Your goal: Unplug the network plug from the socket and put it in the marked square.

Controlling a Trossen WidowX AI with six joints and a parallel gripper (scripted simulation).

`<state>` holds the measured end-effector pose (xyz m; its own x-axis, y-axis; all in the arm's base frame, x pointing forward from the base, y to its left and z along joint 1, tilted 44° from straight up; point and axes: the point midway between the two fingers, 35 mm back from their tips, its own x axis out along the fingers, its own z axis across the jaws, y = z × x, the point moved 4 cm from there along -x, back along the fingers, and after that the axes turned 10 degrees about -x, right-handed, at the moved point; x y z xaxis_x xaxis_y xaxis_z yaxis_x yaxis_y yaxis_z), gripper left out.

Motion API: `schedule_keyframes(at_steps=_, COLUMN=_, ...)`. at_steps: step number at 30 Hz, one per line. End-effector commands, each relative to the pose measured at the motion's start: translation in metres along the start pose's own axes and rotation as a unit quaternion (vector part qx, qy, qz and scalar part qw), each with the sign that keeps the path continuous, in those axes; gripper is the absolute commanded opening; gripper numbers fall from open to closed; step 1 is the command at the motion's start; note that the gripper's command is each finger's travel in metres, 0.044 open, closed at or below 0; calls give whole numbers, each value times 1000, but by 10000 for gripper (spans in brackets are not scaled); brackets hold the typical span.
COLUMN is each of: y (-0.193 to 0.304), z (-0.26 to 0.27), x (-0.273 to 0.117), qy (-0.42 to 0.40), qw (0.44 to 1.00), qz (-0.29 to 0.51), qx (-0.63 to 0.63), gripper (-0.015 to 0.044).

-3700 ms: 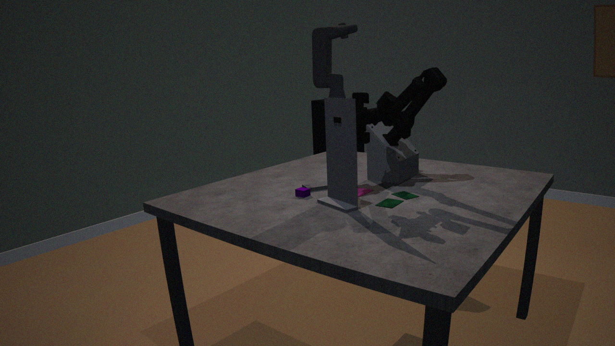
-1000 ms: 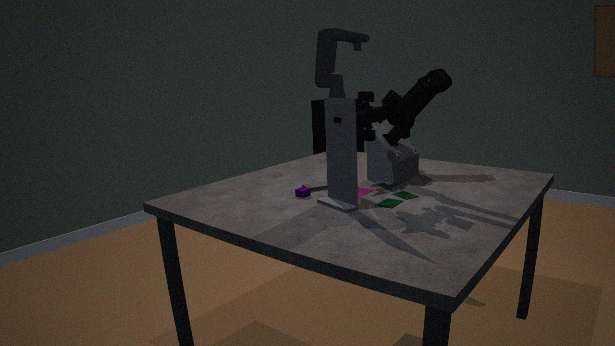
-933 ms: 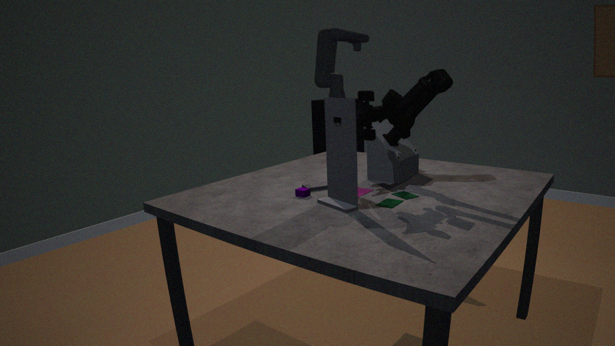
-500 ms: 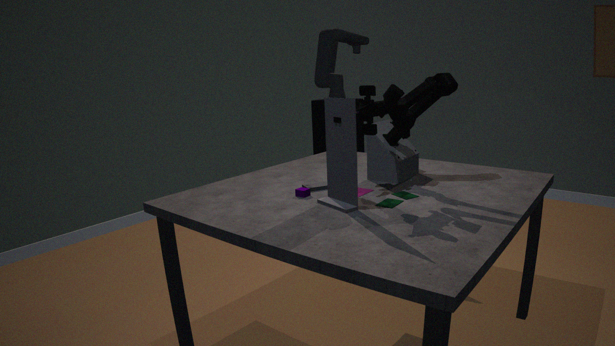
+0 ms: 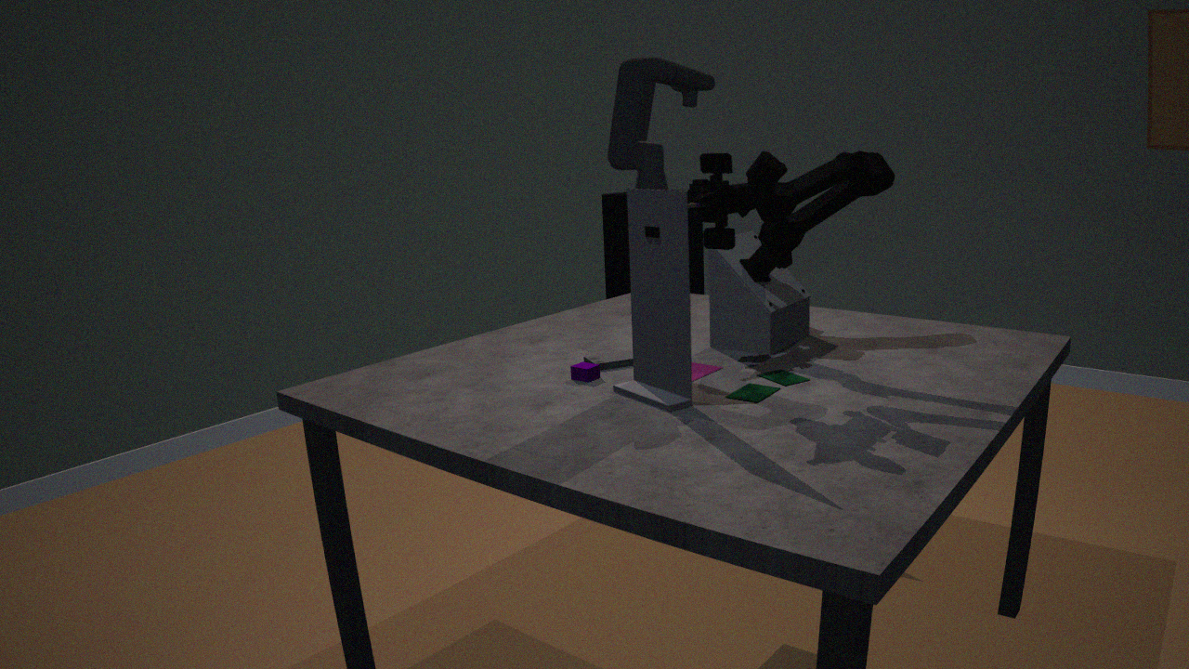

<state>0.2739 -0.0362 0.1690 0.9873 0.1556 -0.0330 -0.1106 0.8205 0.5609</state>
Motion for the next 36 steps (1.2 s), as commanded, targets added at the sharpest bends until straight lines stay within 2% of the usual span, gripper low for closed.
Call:
schedule_keyframes(at_steps=1, y=4, z=10, x=-3, qy=-5, qw=1000, qz=5, qx=-5, gripper=0)
schedule_keyframes(at_steps=8, y=6, z=13, x=-5, qy=0, qw=1000, qz=5, qx=-6, gripper=0)
schedule_keyframes(at_steps=36, y=-23, z=-76, x=13, qy=185, qw=983, qz=4, qx=-10, gripper=0)
